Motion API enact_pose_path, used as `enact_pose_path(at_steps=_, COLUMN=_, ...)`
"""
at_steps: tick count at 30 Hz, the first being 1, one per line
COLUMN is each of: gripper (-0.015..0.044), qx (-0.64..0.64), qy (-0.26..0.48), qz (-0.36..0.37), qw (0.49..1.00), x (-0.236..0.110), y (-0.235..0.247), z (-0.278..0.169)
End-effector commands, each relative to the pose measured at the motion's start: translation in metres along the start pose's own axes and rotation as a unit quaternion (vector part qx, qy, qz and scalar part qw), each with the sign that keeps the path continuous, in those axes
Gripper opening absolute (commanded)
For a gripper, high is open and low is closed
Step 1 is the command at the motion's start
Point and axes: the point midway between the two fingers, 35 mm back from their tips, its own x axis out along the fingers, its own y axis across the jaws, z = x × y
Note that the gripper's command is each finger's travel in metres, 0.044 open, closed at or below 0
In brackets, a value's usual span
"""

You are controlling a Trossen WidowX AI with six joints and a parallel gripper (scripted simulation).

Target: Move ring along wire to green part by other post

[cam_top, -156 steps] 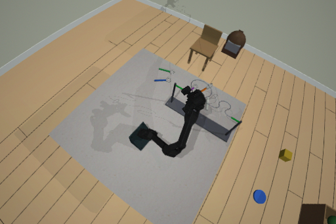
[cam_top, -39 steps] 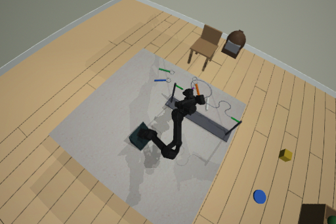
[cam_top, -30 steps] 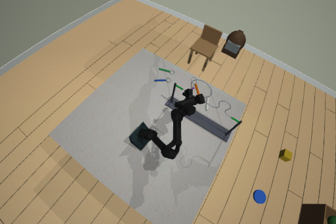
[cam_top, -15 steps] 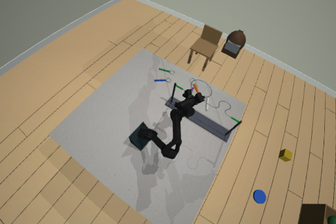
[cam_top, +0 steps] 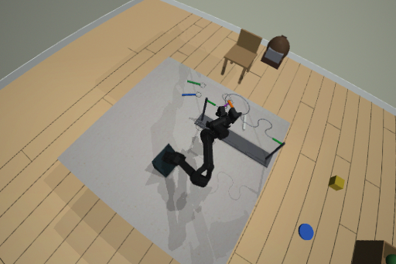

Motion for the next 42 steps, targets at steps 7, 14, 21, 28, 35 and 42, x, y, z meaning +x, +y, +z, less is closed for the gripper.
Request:
enact_pose_path(at_steps=7, gripper=-0.0150, qx=-0.054, qy=-0.009, qz=-0.032, qw=0.998, x=0.000, y=-0.005, z=0.001)
enact_pose_path(at_steps=14, gripper=-0.0150, qx=-0.097, qy=-0.014, qz=-0.056, qw=0.994, x=0.000, y=-0.008, z=0.002)
enact_pose_path(at_steps=21, gripper=-0.0150, qx=-0.135, qy=-0.018, qz=-0.077, qw=0.988, x=0.000, y=-0.011, z=0.002)
enact_pose_path(at_steps=28, gripper=-0.0150, qx=-0.172, qy=-0.023, qz=-0.097, qw=0.980, x=0.000, y=-0.013, z=0.003)
enact_pose_path(at_steps=35, gripper=-0.0150, qx=-0.209, qy=-0.027, qz=-0.117, qw=0.970, x=0.000, y=-0.016, z=0.004)
enact_pose_path(at_steps=42, gripper=-0.0150, qx=-0.244, qy=-0.031, qz=-0.137, qw=0.959, x=-0.001, y=-0.018, z=0.005)
